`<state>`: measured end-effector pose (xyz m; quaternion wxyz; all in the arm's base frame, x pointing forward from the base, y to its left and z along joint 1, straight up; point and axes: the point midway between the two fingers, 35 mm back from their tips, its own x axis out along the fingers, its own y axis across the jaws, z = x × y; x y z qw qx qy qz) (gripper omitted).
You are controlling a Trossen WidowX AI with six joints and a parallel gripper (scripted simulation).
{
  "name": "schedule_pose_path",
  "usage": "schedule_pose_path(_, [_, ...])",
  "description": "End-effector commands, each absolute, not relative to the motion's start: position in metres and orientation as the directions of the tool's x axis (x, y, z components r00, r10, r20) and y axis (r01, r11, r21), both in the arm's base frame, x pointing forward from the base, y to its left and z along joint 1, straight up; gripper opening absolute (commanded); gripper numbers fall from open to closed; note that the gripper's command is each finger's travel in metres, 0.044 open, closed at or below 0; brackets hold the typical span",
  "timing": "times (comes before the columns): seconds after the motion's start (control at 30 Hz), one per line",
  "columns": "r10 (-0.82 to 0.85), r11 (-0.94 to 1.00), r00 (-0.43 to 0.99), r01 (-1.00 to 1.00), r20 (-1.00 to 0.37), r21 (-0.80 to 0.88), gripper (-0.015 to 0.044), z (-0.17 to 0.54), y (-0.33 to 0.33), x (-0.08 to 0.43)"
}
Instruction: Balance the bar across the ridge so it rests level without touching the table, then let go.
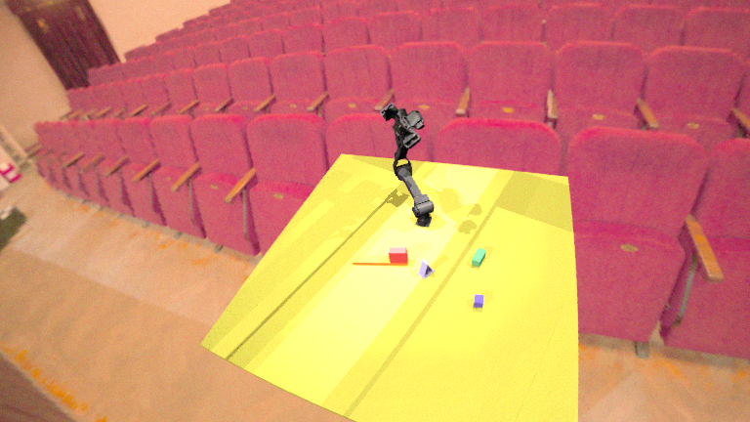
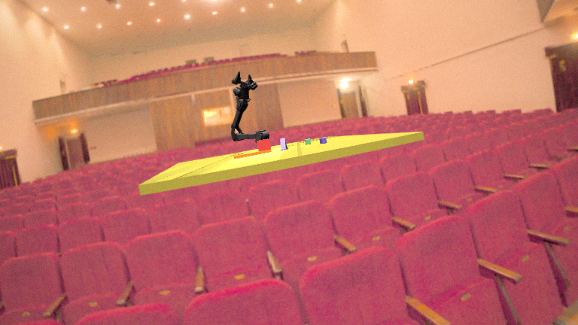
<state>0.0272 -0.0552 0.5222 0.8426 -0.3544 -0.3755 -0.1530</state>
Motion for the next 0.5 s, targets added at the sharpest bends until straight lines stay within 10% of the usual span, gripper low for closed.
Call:
schedule_pose_path(0.0, [0.010, 0.703, 0.673, 0.522, 0.739, -0.484, 0.0374, 0.522, -0.055, 0.028])
schedule_pose_path(0.47, [0.061, 0.739, 0.833, 0.332, 0.549, -0.586, 0.0315, 0.513, -0.010, 0.092])
